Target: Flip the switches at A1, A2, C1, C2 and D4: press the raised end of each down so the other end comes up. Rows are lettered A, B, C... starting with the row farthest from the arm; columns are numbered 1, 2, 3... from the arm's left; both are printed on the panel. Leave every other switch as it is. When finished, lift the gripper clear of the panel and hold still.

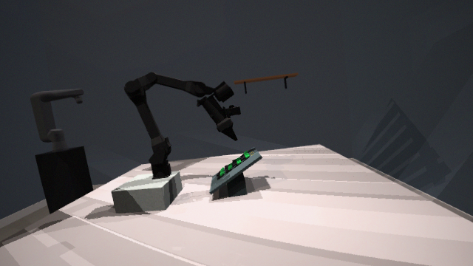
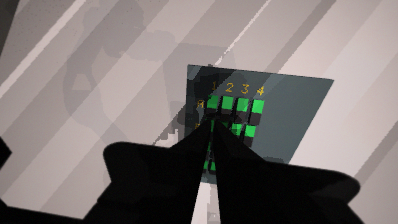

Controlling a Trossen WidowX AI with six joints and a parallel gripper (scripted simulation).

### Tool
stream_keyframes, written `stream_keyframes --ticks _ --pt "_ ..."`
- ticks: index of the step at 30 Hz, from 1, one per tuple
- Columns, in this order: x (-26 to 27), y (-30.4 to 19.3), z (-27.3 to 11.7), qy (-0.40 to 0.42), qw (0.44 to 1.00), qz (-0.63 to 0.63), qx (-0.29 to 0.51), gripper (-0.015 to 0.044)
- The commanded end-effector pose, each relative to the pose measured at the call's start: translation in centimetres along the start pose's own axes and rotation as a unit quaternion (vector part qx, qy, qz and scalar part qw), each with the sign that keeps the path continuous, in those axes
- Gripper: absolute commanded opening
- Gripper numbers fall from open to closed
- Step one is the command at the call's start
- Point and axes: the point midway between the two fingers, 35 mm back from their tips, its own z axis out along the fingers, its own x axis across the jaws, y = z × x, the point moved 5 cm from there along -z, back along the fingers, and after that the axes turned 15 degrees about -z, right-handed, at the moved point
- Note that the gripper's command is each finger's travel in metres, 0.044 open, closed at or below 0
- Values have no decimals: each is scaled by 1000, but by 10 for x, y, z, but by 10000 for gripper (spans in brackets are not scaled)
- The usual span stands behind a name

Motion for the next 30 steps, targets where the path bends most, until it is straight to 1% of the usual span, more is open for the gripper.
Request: stream_keyframes --ticks 1,3,8,12,30 --pt "0 3 26 0 1000 2 9 0" --pt "0 3 34 1 1000 2 12 0" --pt "0 3 34 1 1000 2 12 0" --pt "0 3 44 1 1000 2 12 0" --pt "0 3 58 1 1000 2 11 0"
